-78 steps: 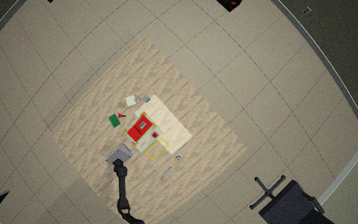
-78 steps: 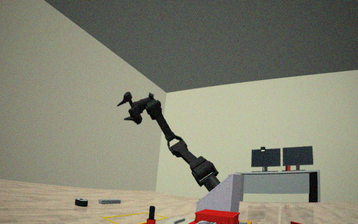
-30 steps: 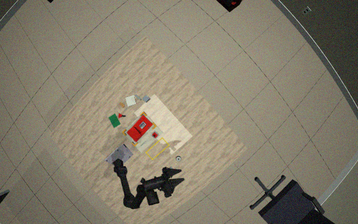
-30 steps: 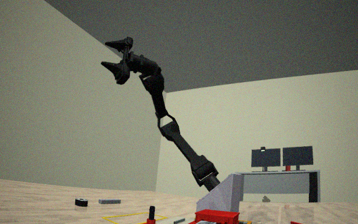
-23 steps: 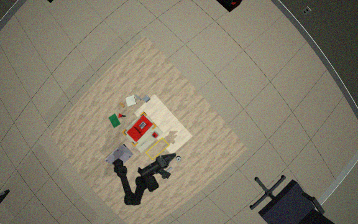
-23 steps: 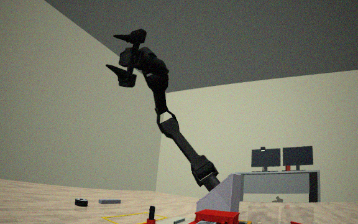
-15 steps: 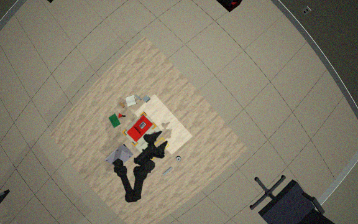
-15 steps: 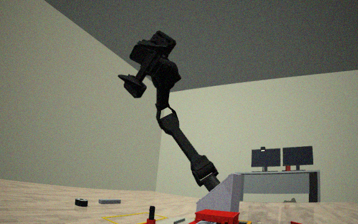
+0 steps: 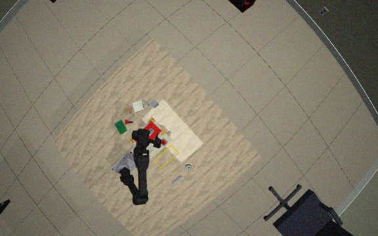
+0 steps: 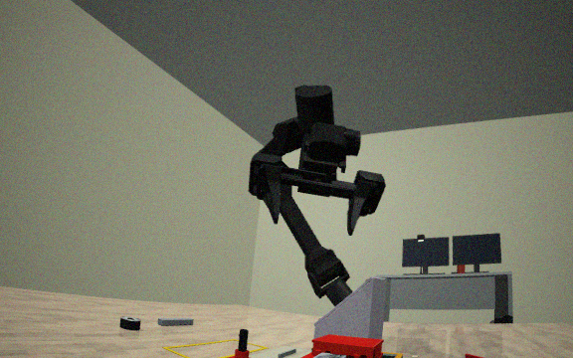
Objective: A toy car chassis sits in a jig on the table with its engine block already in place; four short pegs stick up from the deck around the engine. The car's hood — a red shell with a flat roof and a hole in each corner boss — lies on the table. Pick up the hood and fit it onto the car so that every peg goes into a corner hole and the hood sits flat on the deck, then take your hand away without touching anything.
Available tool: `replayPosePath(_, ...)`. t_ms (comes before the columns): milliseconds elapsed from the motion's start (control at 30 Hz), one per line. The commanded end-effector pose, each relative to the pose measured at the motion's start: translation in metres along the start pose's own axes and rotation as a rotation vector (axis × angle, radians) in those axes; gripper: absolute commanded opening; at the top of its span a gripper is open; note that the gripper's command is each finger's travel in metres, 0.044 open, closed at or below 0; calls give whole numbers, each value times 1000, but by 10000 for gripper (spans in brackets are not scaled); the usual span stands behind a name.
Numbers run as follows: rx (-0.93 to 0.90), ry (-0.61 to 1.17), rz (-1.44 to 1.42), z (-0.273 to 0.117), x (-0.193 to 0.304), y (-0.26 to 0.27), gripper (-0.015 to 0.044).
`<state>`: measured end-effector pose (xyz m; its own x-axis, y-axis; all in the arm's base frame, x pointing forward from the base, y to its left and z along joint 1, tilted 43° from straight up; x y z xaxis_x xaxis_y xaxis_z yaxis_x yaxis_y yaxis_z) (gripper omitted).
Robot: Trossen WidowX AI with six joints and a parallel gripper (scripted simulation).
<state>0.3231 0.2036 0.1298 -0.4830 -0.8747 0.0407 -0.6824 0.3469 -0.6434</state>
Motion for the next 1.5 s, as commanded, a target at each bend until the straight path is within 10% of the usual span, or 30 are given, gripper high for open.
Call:
replayPosePath(0,-128,144,-322,20,18,38,440)
replayPosePath(267,-449,395,-949,40,62,97,440)
replayPosePath(1467,-457,400,-962,56,76,104,440)
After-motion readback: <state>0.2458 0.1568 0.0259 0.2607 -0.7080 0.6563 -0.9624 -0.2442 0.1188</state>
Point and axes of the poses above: the point midway between the two fingers, 35 mm back from their tips, its own z axis out along the fingers, its own y axis across the jaws, x = y × z, the point moved 7 cm from there along -z, back along the fingers, and after that the axes turned 13 degrees about -z, right-handed, at the moved point
